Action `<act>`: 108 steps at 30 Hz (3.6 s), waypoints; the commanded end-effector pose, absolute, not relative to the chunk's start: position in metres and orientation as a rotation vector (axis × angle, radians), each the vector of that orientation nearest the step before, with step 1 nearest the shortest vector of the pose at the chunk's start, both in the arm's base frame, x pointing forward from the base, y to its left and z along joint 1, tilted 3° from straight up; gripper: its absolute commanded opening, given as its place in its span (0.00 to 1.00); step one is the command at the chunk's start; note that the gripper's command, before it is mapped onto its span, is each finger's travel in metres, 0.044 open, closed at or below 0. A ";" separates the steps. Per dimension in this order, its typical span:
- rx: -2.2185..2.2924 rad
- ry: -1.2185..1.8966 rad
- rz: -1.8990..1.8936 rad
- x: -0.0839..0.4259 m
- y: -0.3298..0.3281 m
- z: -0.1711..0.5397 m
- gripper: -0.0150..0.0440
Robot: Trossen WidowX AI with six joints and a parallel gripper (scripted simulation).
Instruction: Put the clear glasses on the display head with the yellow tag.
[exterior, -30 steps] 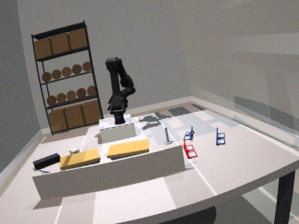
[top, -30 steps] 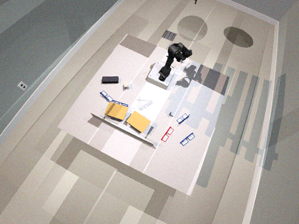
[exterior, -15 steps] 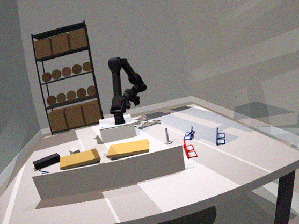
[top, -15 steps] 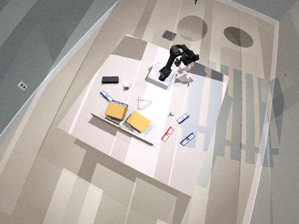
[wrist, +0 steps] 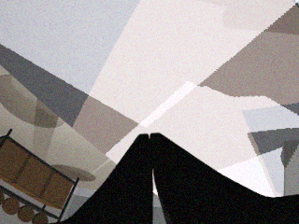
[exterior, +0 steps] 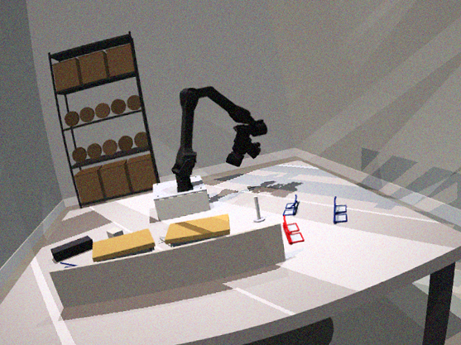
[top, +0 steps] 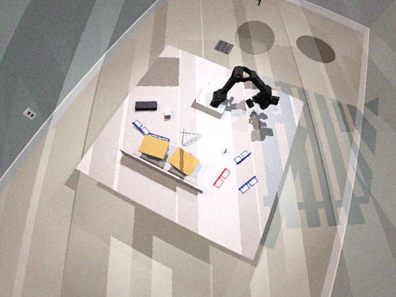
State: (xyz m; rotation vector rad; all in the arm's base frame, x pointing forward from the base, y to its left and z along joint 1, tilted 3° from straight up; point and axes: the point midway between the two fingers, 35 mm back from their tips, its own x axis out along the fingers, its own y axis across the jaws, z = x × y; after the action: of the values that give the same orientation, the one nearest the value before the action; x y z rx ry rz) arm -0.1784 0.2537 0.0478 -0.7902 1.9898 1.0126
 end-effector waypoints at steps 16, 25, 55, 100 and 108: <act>-0.364 1.660 0.657 0.085 0.341 0.044 0.25; -0.235 1.539 0.405 0.214 0.311 0.051 0.25; -0.212 1.475 0.276 0.285 0.278 0.024 0.25; -0.211 1.475 0.277 0.281 0.297 -0.004 0.25; -0.211 1.475 0.277 0.279 0.303 -0.004 0.25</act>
State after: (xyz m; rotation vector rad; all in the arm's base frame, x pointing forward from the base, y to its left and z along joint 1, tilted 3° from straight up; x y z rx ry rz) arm 0.2780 0.2993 -0.0056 -0.2124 1.4839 0.2791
